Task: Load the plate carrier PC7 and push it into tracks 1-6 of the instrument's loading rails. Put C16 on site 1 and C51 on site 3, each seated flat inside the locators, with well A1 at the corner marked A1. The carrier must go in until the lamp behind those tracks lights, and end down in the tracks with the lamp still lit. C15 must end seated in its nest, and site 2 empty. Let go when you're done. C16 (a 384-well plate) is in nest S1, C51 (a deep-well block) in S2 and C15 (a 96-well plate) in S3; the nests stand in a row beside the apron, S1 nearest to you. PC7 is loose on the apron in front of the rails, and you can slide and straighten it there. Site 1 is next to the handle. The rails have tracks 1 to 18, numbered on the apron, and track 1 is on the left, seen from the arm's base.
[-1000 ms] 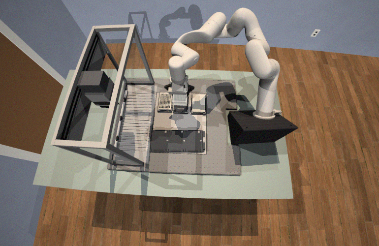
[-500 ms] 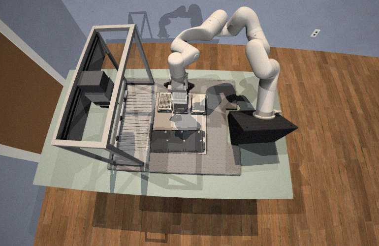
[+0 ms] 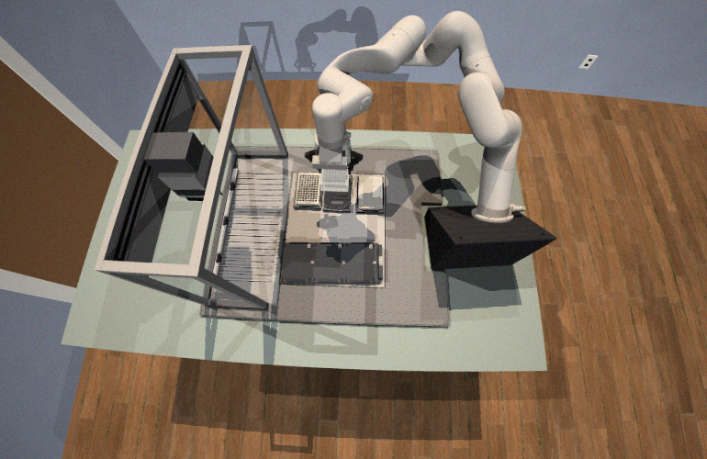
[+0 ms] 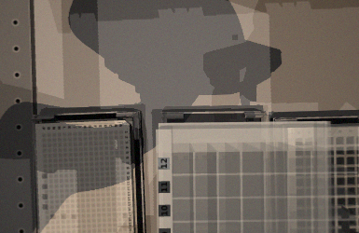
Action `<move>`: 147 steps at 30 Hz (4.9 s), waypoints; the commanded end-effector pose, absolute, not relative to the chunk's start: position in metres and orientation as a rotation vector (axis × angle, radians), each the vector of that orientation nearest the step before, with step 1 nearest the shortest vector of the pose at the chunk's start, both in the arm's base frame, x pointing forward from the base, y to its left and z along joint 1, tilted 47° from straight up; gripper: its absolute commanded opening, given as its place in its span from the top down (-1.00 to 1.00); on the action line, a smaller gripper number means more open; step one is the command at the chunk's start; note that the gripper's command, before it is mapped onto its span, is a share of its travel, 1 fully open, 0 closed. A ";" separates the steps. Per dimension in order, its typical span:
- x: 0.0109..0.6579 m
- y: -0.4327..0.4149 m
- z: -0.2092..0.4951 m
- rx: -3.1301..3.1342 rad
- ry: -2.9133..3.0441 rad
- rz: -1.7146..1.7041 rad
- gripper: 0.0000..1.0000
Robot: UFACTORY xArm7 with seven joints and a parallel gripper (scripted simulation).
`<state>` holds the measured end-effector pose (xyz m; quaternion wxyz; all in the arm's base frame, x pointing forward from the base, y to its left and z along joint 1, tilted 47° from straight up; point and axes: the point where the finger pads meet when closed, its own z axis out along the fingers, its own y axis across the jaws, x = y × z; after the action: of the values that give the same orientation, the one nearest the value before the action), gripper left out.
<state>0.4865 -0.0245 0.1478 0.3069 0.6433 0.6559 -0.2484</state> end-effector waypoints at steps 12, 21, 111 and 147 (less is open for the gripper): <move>0.506 0.007 0.121 1.666 1.778 -0.671 1.00; 0.521 0.030 0.098 1.666 1.778 -0.671 1.00; 0.609 0.143 -0.051 1.668 1.779 -0.672 1.00; 0.614 0.104 -0.088 1.668 1.779 -0.672 1.00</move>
<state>0.6127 0.1067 -0.0847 0.3014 0.6288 0.6698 -0.2551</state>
